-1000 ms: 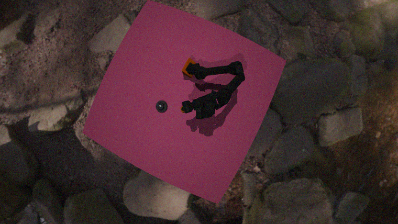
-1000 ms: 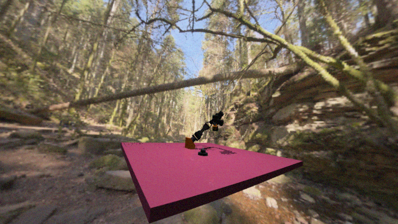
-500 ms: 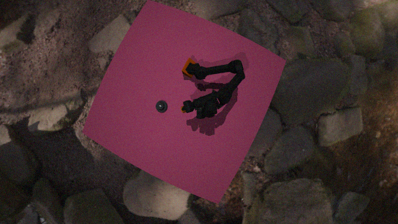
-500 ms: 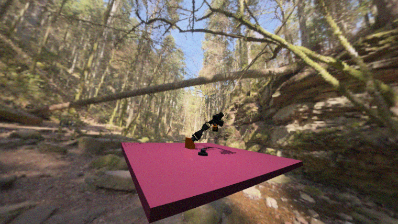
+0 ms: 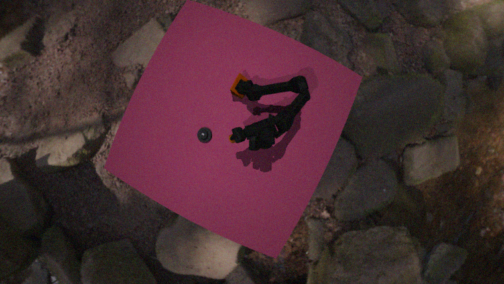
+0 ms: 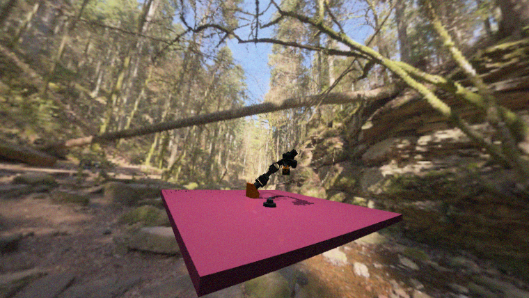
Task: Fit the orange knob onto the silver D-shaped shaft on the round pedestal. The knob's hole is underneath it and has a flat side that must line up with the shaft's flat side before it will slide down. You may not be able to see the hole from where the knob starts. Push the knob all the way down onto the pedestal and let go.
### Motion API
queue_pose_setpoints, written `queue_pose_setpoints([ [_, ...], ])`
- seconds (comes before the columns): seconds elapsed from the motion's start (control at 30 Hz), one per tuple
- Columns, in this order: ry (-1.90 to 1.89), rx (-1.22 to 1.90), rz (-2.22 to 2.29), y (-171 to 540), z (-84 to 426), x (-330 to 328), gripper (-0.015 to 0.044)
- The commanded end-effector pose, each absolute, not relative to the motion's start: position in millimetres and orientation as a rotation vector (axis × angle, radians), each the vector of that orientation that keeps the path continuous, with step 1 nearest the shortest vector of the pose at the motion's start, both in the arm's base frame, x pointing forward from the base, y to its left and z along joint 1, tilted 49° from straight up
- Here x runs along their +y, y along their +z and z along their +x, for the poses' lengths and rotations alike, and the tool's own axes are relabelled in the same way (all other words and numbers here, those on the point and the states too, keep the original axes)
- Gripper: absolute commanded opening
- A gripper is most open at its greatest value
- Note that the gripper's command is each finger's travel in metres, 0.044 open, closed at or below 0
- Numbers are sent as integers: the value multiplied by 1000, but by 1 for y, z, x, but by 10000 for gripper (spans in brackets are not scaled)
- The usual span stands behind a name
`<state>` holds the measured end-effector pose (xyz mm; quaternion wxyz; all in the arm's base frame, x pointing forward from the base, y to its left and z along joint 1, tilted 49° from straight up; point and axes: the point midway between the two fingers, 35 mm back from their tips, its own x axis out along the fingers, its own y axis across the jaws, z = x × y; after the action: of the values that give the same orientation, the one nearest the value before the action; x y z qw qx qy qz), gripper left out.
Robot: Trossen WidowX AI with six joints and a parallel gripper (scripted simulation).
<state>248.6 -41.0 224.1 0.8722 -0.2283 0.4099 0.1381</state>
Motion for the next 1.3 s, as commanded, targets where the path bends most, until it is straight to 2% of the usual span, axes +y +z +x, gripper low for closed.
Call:
queue_pose_setpoints([
  [0.0,286,854,-481,225,249,-42,0],
  [0.4,307,860,-468,220,250,-37,0],
  [1.27,840,989,-214,180,259,-9,0],
])
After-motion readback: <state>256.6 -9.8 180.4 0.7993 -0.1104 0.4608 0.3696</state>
